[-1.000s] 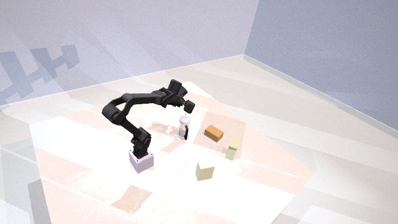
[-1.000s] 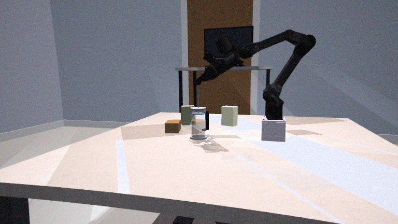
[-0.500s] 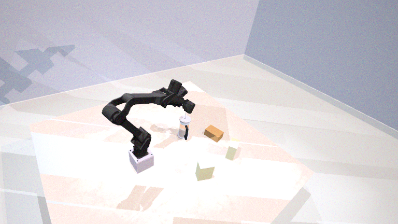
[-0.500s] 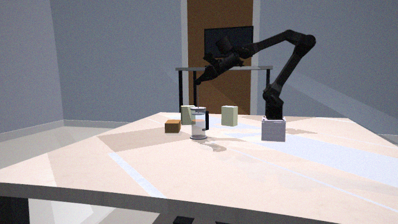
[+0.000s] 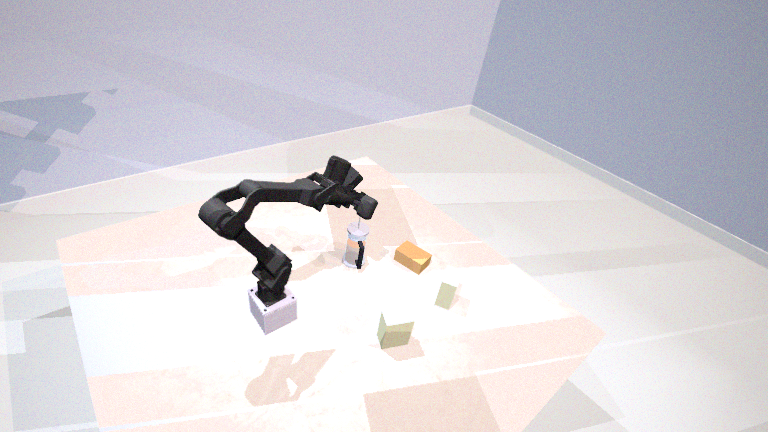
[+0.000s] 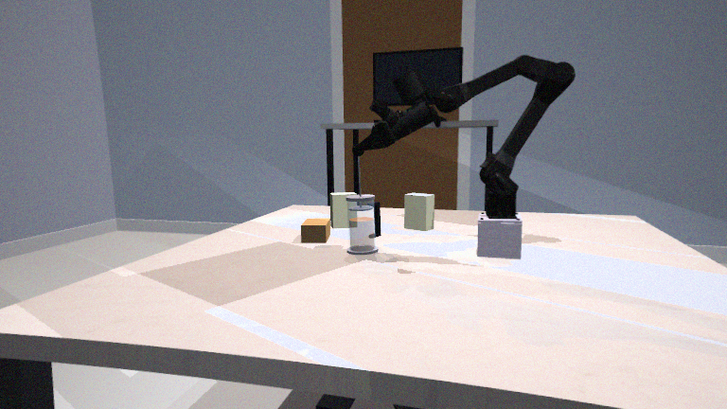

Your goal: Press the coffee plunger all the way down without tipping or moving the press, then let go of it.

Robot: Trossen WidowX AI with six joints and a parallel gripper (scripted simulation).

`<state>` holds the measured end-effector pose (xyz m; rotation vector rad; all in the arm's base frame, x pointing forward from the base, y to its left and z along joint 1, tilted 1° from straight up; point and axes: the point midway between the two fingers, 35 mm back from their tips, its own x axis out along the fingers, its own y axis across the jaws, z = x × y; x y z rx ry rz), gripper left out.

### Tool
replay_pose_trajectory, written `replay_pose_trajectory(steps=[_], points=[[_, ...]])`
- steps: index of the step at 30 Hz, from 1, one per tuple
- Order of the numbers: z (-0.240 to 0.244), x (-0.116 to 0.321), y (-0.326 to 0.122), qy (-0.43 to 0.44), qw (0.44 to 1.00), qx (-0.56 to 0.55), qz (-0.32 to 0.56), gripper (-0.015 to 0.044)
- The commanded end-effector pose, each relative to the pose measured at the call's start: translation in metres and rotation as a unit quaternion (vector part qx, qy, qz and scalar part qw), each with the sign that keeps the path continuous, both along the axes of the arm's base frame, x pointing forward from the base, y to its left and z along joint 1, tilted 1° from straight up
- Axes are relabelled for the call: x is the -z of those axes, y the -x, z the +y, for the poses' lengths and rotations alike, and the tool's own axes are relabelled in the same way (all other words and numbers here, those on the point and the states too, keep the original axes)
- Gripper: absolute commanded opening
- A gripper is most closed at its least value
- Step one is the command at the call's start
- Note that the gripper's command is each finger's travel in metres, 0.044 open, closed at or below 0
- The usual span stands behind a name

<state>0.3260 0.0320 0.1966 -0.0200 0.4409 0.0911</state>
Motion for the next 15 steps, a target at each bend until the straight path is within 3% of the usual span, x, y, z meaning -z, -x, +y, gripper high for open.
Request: replay_pose_trajectory(steps=[1, 15], points=[[0.0, 0.022, 0.0, 0.005, 1.0, -0.001, 0.02, 0.0123], [0.0, 0.045, -0.005, 0.005, 1.0, -0.001, 0.02, 0.0123]])
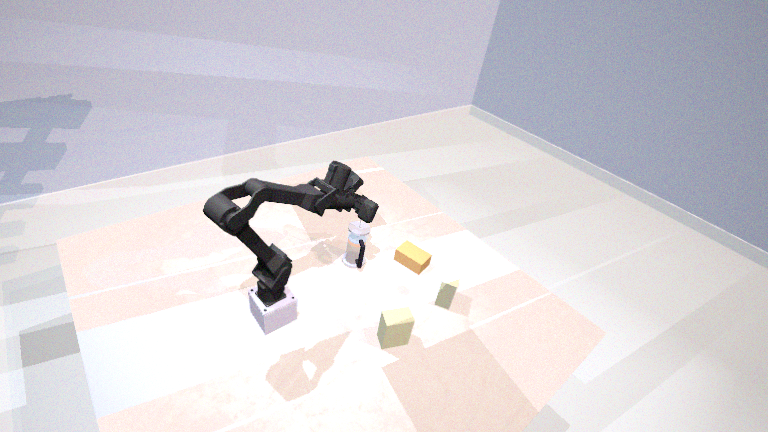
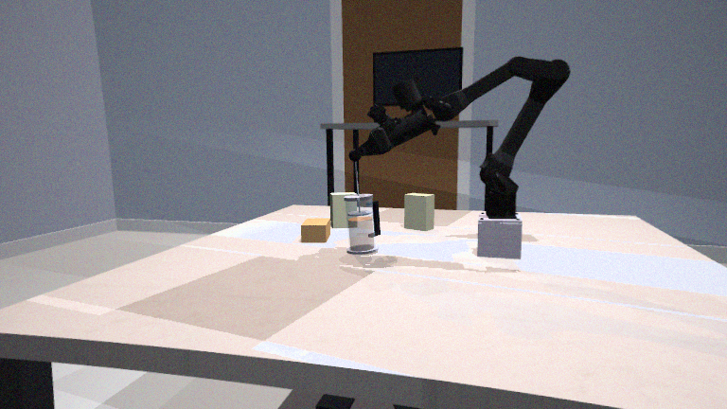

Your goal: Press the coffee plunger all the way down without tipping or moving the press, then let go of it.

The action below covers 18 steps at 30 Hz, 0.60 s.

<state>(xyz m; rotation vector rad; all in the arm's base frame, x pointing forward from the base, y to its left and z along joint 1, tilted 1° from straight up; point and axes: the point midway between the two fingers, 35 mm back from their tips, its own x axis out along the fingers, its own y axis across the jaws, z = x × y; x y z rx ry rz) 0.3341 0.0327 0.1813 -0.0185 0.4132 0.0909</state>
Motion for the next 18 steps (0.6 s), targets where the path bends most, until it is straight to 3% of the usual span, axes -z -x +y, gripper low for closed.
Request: replay_pose_trajectory(steps=[1, 18], points=[[0.0, 0.031, 0.003, 0.006, 0.999, -0.001, 0.034, 0.0123], [0.0, 0.059, -0.003, 0.006, 0.999, -0.001, 0.034, 0.0123]])
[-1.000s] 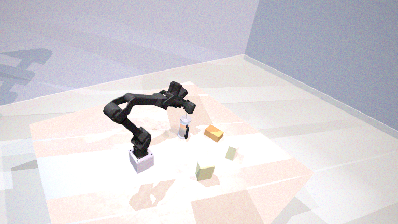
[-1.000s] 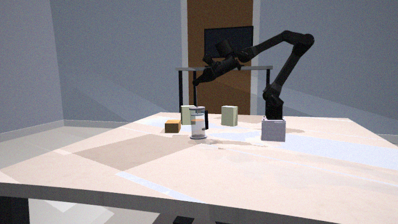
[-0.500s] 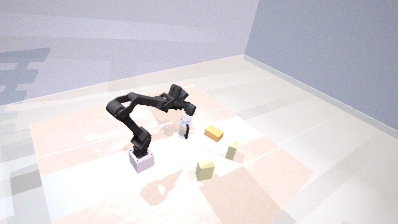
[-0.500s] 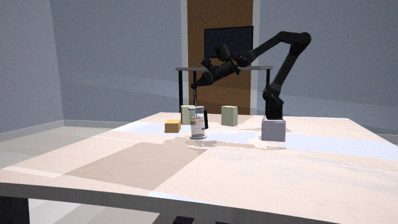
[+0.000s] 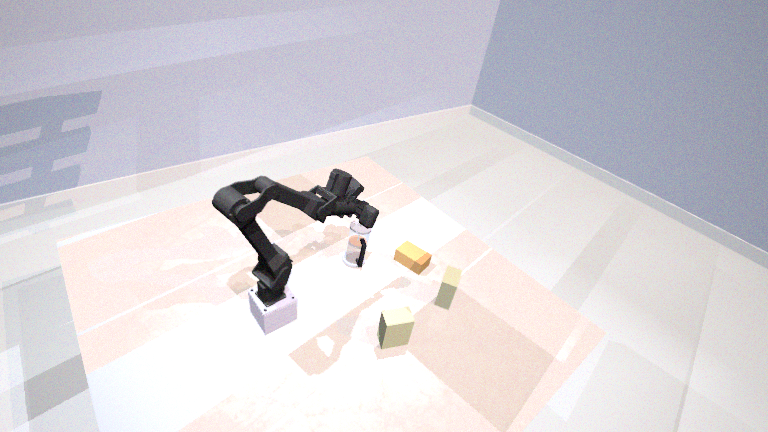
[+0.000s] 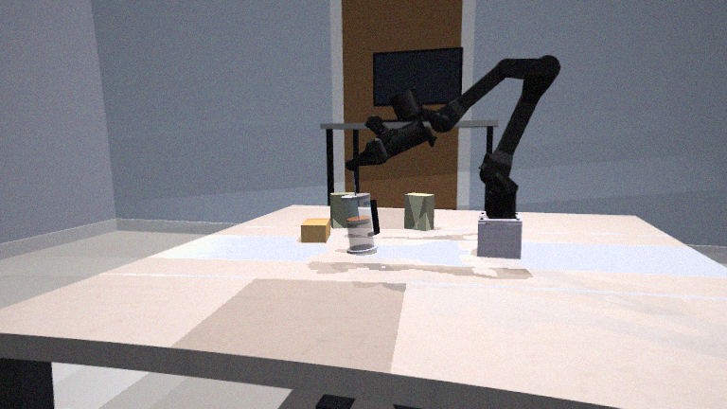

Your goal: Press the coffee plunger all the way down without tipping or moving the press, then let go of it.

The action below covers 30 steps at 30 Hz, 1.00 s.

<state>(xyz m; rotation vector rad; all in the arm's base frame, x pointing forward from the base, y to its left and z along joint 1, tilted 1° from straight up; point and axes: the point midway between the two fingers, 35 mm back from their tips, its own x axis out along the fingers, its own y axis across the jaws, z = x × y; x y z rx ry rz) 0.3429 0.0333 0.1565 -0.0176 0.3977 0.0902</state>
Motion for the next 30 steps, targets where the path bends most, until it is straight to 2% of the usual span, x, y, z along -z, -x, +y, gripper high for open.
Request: replay_pose_trajectory(steps=[1, 12, 30], points=[[-0.001, 0.035, 0.005, 0.007, 0.999, -0.001, 0.042, 0.0123], [0.0, 0.049, -0.003, 0.007, 0.999, -0.001, 0.042, 0.0123], [0.001, 0.046, -0.014, 0.007, 0.999, -0.001, 0.041, 0.0123]])
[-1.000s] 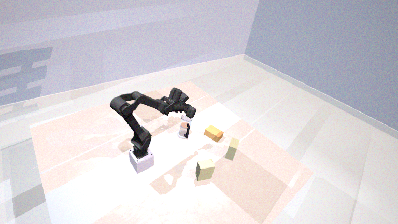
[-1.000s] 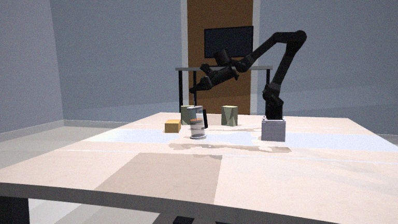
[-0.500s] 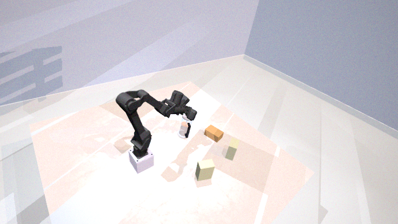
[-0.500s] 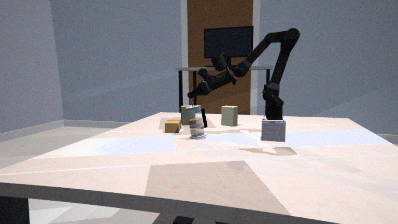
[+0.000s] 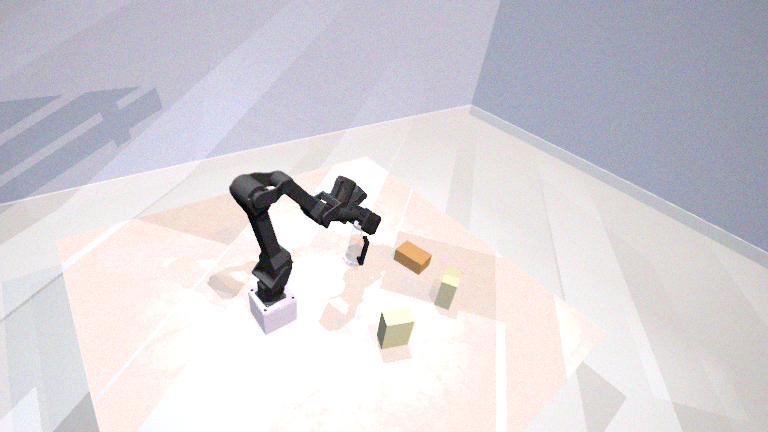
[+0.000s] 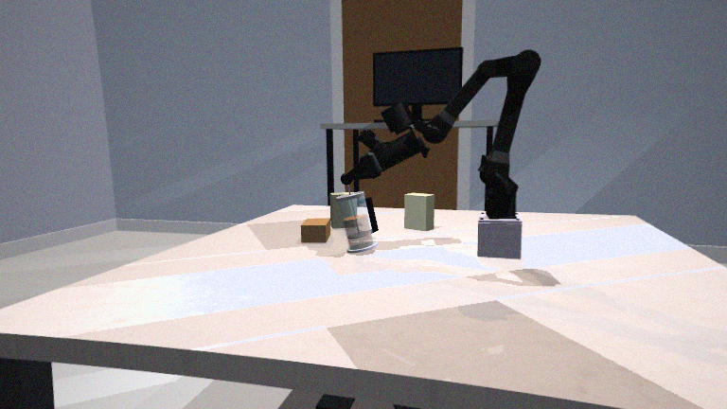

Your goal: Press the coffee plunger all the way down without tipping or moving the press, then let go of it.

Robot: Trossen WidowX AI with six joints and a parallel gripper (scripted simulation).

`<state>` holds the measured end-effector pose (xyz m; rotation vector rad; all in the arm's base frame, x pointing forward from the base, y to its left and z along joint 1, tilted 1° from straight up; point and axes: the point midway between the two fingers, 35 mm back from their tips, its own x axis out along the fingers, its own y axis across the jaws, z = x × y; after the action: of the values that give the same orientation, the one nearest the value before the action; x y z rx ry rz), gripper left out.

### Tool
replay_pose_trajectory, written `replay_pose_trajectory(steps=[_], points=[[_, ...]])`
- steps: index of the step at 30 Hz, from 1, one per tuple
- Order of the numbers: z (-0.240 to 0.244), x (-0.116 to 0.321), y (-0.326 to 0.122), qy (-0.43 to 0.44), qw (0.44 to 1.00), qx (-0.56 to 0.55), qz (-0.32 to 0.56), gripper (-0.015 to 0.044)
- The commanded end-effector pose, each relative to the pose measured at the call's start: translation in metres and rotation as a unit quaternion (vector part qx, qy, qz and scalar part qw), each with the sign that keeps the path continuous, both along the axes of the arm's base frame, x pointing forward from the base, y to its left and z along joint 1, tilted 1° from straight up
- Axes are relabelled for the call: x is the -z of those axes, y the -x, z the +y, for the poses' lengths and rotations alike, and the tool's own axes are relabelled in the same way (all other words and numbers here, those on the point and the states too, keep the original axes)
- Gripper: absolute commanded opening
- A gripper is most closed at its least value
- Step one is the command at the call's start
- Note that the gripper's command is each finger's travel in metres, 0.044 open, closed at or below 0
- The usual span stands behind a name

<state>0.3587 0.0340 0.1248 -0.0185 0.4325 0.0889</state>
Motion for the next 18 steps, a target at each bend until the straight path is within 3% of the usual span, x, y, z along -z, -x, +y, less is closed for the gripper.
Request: replay_pose_trajectory(steps=[1, 18], points=[[-0.0002, 0.0141, 0.0012, 0.005, 1.0, -0.002, 0.024, 0.0123], [0.0001, 0.0127, -0.0032, 0.005, 1.0, -0.002, 0.024, 0.0123]])
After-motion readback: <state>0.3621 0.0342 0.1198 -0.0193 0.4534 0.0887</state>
